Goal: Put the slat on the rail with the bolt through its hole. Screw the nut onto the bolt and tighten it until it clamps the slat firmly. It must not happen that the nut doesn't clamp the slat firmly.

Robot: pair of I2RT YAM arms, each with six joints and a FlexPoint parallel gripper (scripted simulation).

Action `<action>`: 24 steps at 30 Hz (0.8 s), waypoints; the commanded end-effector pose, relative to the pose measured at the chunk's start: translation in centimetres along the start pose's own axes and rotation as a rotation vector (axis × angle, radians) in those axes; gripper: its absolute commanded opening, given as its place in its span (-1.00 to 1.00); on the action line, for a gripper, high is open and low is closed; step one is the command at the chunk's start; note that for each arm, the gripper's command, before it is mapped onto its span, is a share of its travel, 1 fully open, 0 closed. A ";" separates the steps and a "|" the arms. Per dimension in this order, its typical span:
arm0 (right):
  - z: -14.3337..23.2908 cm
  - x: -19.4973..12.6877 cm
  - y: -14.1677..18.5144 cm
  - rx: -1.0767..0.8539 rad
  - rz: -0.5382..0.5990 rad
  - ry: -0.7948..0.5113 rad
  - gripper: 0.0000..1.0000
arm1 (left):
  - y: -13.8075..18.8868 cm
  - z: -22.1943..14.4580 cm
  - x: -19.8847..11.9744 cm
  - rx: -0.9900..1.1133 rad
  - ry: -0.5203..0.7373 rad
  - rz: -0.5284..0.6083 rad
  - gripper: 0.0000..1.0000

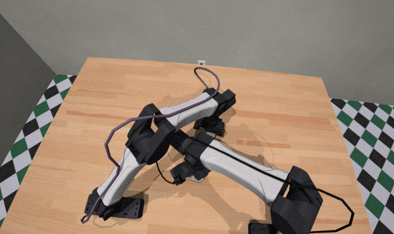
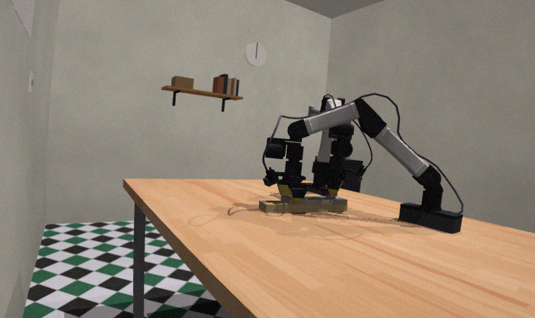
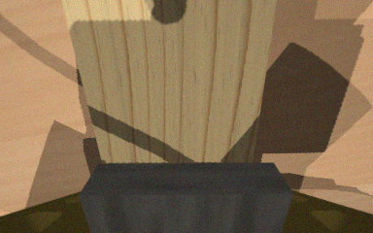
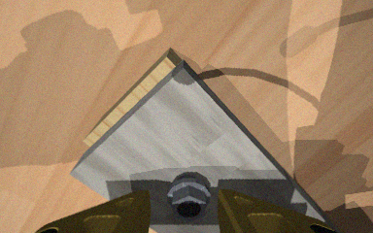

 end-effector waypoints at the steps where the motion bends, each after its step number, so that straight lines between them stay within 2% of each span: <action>1: -0.1 -0.5 0.1 0.001 -0.005 0.017 -0.39 | -0.1 -0.1 -0.7 -0.001 0.014 -0.015 0.35; 15: -0.1 -0.5 0.1 0.001 -0.005 0.017 -0.72 | -0.1 -0.1 -0.7 -0.001 0.014 -0.015 0.35; 24: -0.1 -0.5 0.1 0.001 -0.005 0.017 -0.73 | -0.1 -0.1 -0.7 -0.001 0.014 -0.015 0.35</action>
Point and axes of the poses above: on each arm, the point where the finger pads meet when closed, its own x axis out along the fingers, its own z axis across the jaws, y = z × x, the point moved 10 cm from there along -x, back along the fingers, and after that the axes turned 11 degrees about -x, right-handed, at the moved point
